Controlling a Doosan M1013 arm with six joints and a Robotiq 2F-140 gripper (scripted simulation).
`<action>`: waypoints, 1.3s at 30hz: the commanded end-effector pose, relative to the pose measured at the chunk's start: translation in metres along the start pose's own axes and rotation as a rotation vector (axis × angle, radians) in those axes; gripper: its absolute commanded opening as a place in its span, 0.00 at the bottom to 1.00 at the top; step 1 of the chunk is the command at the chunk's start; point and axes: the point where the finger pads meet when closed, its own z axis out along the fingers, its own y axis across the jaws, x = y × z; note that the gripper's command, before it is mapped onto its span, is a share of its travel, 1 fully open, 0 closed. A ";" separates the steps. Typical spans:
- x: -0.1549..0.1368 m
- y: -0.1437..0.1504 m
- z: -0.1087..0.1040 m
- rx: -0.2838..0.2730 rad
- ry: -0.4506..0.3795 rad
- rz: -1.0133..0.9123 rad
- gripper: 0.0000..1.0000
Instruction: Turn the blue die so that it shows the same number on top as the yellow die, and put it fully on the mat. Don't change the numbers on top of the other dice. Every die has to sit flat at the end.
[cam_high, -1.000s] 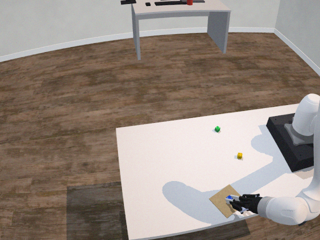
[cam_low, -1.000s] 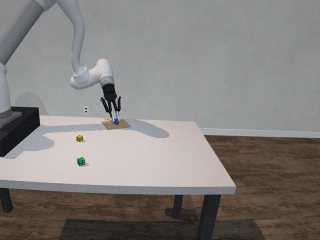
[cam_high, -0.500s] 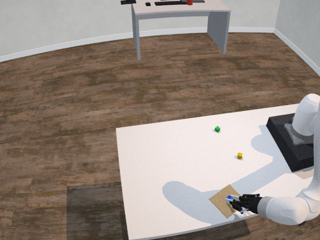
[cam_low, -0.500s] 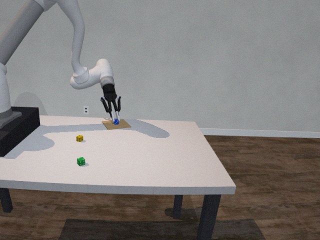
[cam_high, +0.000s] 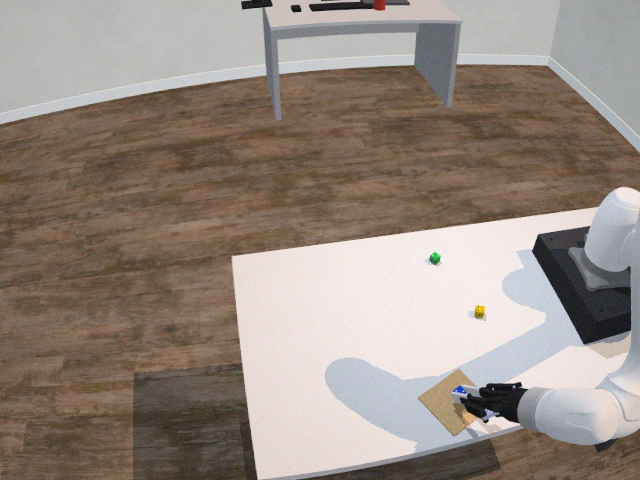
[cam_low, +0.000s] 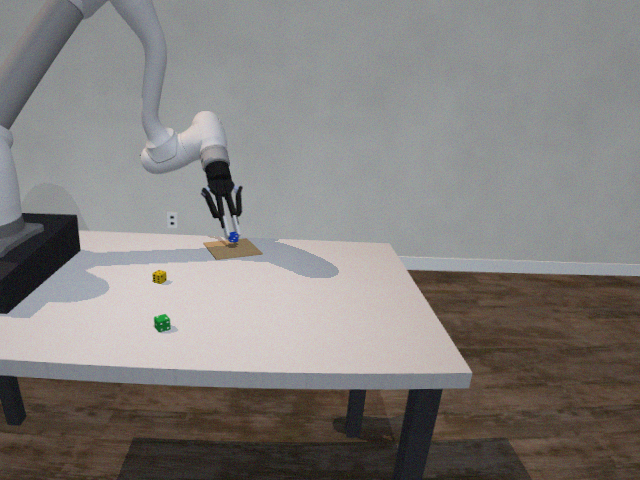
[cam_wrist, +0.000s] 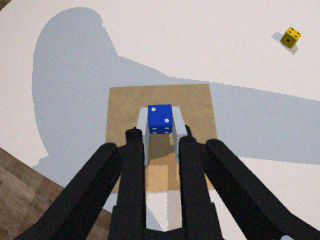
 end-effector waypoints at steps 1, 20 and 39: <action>0.011 0.001 -0.011 -0.004 -0.002 0.000 0.21; 0.033 0.001 -0.033 -0.004 -0.002 0.000 0.21; 0.041 0.001 -0.032 -0.004 -0.264 0.000 0.21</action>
